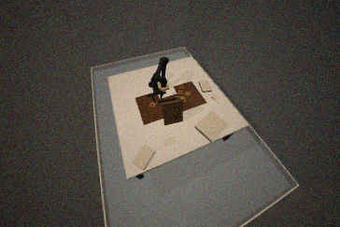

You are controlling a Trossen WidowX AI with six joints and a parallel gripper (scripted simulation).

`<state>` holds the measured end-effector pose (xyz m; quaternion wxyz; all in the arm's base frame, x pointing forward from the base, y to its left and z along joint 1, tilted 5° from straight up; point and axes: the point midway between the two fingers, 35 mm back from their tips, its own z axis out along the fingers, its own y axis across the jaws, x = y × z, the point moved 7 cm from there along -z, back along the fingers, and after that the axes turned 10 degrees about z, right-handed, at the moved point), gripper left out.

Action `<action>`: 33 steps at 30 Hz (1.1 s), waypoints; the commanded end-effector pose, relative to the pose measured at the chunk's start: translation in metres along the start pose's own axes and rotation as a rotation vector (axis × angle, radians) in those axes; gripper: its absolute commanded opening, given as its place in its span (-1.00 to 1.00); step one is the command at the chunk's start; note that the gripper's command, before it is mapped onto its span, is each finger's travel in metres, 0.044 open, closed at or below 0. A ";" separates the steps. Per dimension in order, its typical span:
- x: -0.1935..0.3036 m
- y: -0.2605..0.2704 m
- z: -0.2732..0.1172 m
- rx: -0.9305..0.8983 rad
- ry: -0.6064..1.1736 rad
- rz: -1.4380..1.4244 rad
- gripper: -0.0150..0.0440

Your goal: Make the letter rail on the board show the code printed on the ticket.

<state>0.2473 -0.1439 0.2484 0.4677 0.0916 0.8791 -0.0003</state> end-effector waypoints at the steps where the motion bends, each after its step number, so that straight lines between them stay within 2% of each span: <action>1: 0.002 0.002 0.001 0.002 0.003 0.006 -0.49; 33: 0.003 0.016 0.000 0.001 0.002 0.007 -0.49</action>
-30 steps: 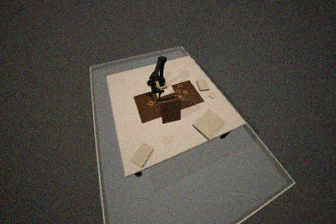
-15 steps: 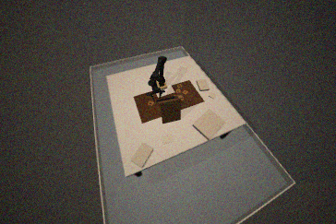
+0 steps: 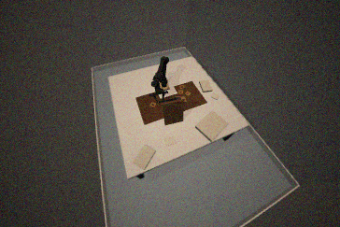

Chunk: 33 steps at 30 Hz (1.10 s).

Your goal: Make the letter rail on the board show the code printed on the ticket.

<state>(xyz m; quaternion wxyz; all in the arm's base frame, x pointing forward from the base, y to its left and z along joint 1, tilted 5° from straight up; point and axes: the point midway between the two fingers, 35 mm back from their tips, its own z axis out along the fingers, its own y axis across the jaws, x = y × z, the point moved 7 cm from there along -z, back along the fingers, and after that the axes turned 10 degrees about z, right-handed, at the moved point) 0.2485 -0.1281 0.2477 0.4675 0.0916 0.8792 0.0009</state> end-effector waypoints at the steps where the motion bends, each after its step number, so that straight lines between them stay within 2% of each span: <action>1: 0.001 0.001 0.000 0.003 0.002 0.006 -0.49; 33: 0.004 0.018 0.000 0.002 0.002 0.008 -0.49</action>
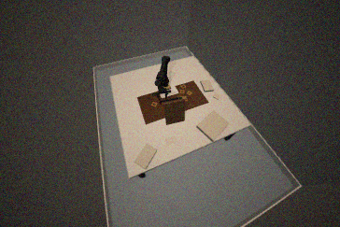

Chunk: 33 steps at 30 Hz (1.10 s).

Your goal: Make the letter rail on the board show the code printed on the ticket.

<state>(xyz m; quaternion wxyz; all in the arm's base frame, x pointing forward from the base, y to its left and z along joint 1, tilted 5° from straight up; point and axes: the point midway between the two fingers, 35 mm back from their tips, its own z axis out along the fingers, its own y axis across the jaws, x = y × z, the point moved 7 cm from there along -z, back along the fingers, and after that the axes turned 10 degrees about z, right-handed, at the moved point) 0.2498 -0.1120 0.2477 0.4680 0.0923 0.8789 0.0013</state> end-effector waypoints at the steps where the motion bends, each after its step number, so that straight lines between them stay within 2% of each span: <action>1: 0.002 0.002 0.001 0.002 0.003 0.006 -0.49; 33: 0.006 0.019 0.001 0.001 0.003 0.008 -0.49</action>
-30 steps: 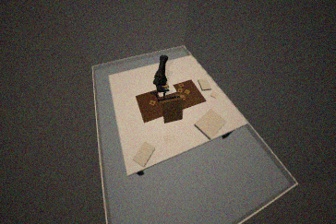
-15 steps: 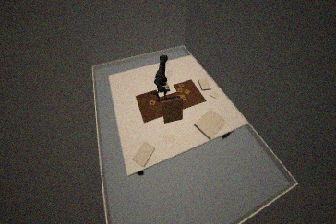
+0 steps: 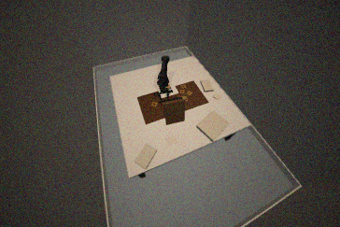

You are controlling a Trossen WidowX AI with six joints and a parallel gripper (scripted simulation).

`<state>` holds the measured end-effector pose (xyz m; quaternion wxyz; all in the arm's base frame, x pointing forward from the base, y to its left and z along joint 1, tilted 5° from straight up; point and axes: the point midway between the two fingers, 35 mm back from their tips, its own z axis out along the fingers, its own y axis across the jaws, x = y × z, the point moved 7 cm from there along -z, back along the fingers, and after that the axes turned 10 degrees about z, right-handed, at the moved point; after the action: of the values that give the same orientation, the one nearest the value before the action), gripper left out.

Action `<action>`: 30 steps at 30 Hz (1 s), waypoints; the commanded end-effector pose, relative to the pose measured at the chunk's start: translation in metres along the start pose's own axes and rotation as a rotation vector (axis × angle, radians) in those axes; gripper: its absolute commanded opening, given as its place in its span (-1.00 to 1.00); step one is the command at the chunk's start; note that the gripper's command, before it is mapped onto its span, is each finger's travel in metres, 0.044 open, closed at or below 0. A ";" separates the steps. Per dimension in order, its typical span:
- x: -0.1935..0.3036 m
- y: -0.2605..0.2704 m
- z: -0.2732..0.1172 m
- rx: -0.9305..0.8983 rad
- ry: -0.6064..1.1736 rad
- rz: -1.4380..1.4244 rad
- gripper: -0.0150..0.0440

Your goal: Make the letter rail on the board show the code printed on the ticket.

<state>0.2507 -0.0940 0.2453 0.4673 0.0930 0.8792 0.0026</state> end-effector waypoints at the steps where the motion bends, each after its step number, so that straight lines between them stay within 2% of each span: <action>1: 0.001 0.002 0.000 0.003 0.001 0.005 -0.49; 30: 0.003 0.017 0.000 0.001 0.001 0.007 -0.49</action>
<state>0.2521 -0.0788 0.2456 0.4671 0.0934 0.8792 0.0035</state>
